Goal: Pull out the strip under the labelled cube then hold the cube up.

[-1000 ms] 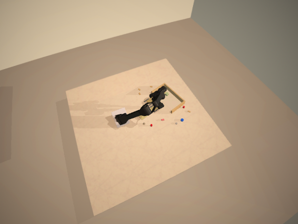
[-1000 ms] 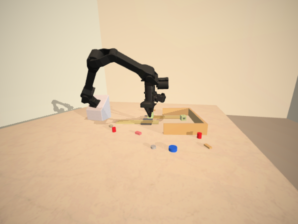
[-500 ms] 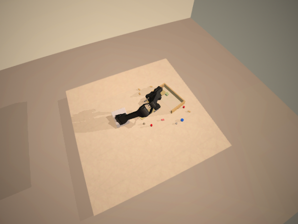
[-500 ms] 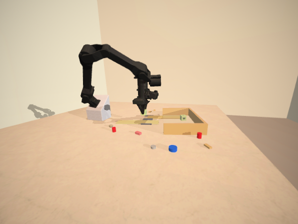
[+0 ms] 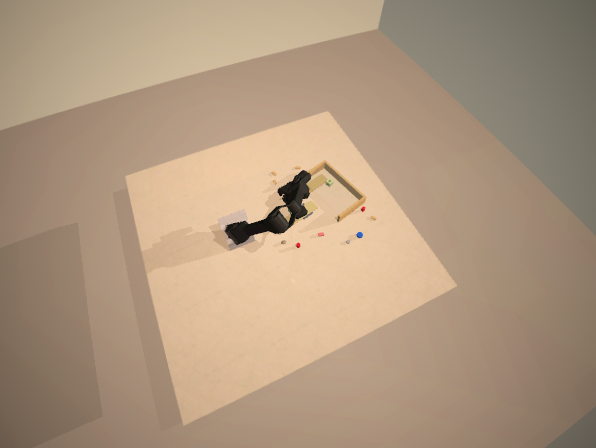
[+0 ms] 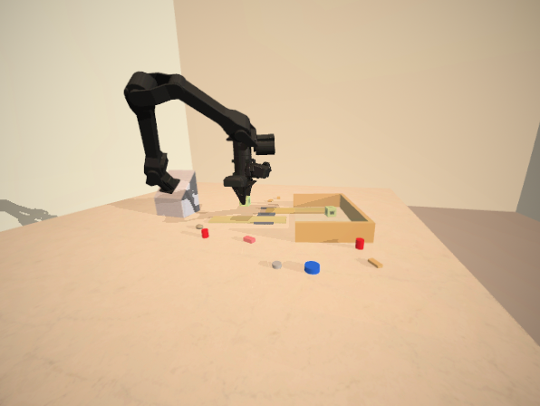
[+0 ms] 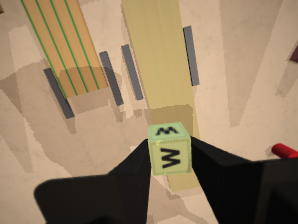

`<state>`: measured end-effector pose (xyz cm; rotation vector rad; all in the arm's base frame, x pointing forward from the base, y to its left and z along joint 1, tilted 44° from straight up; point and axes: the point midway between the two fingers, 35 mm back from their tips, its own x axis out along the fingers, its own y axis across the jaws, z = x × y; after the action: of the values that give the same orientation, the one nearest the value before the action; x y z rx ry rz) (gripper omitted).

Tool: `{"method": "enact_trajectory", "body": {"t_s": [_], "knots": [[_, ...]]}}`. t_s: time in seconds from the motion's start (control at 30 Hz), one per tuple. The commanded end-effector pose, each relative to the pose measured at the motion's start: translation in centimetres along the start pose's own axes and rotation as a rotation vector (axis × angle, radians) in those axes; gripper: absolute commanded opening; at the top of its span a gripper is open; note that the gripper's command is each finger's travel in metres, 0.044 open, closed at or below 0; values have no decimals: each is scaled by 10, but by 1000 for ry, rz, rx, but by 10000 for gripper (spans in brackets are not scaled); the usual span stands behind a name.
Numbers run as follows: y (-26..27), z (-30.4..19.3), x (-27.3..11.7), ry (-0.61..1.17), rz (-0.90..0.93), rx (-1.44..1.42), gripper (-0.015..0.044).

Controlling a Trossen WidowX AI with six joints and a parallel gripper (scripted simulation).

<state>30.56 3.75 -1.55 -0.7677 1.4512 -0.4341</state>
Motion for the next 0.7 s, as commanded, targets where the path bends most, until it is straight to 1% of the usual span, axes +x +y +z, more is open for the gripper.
{"method": "enact_trajectory", "body": {"t_s": [0.0,0.13,0.67], "knots": [[0,-3,-11,-6,7,11,0],[0,-4,-35,-5,8,11,0],[0,-4,-37,-5,8,11,0]]}}
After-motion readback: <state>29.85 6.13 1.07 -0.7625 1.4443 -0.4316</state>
